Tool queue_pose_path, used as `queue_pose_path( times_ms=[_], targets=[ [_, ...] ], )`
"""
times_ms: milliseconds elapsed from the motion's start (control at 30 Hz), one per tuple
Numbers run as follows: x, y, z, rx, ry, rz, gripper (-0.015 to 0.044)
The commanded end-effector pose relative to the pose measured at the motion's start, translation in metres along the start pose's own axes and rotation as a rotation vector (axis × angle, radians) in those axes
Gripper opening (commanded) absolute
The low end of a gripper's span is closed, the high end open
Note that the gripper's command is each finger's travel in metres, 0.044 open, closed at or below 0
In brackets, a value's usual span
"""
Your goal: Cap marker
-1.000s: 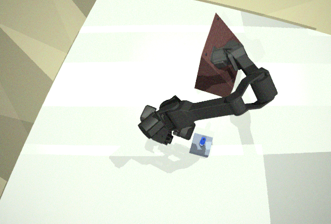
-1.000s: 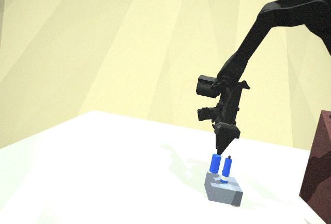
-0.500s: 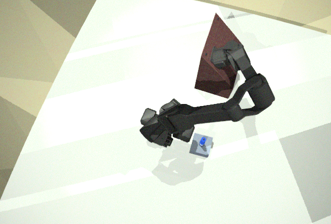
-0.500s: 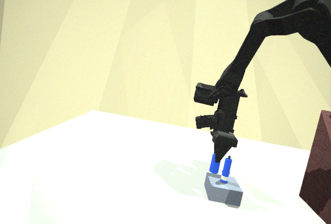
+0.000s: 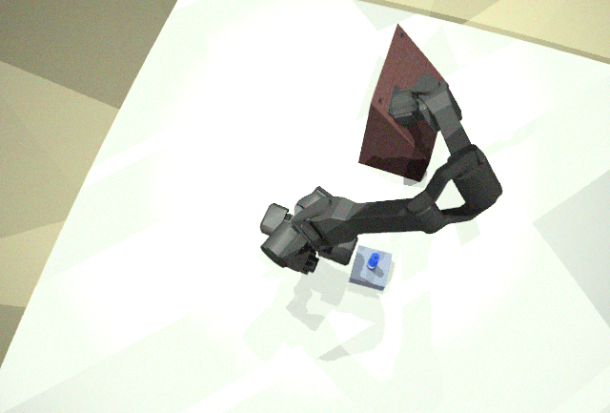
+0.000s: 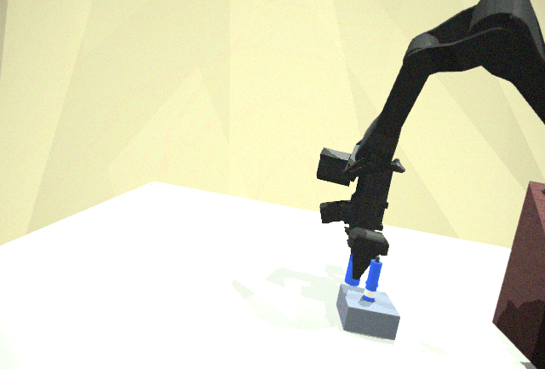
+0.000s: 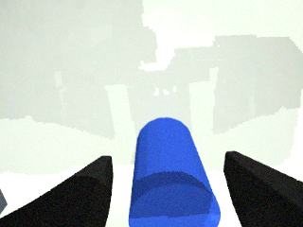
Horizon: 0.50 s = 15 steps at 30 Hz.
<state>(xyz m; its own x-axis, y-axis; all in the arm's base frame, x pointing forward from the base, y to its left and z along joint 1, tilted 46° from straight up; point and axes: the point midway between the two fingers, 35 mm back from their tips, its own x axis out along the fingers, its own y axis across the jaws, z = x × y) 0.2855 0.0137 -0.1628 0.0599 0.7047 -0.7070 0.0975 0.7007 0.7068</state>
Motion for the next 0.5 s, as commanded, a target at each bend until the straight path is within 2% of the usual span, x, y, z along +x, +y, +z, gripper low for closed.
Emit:
queue_pose_path(
  times_ms=[0,67,367,467],
  targets=[
    [0.0025,0.0006,0.0001,0.003,-0.002,0.005,0.0186],
    [0.0025,0.0006,0.0001,0.003,-0.002,0.005,0.0133],
    [0.0025,0.0,0.0001,0.003,-0.002,0.005,0.0073],
    [-0.0018,-0.0003,0.0006,0.003,-0.003,0.004,0.0]
  ],
)
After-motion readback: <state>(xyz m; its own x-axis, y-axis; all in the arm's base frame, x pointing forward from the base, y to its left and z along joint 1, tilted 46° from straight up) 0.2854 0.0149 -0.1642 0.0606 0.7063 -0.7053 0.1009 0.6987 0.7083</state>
